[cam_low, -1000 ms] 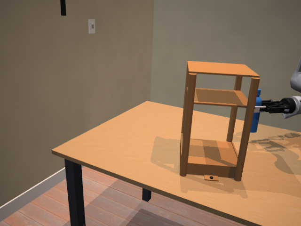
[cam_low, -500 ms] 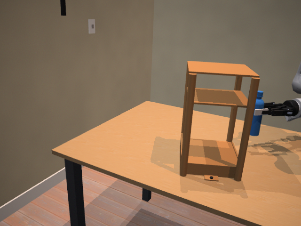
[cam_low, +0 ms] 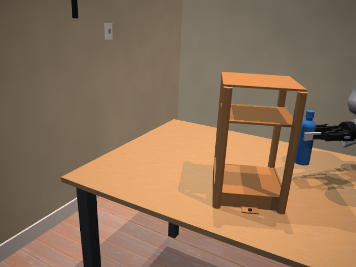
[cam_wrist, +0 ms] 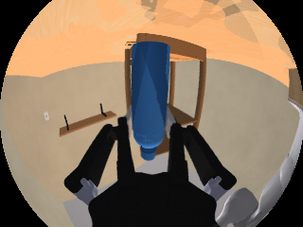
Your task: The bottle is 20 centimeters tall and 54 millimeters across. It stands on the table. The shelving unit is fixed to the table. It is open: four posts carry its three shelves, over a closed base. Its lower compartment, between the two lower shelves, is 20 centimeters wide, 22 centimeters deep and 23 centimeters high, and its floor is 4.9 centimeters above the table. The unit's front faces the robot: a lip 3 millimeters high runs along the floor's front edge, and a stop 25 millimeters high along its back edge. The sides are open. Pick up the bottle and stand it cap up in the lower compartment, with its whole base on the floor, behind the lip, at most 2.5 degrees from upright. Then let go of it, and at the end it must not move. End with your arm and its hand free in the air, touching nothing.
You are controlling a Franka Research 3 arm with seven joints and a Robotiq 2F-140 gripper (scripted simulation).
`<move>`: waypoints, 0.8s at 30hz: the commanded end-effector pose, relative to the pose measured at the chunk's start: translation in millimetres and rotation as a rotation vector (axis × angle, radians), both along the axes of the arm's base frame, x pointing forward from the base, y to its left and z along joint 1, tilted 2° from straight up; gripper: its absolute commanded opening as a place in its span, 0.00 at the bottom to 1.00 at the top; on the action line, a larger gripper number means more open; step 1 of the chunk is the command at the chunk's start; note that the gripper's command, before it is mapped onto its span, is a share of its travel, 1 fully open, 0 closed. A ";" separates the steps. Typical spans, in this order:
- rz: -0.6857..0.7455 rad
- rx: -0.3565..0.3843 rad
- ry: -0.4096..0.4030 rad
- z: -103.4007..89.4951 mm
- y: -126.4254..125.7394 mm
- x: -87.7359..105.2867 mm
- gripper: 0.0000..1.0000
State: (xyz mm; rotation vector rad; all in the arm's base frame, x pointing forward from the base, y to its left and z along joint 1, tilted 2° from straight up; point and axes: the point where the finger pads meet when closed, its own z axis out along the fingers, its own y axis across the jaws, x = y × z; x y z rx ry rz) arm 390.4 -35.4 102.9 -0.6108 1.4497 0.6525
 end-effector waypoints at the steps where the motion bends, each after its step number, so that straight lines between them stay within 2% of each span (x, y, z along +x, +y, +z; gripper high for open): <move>1: -0.005 -0.030 -0.026 -0.5 4.7 -1.2 0.00; 24: -0.005 -0.030 -0.026 -1.4 60.2 -28.5 0.00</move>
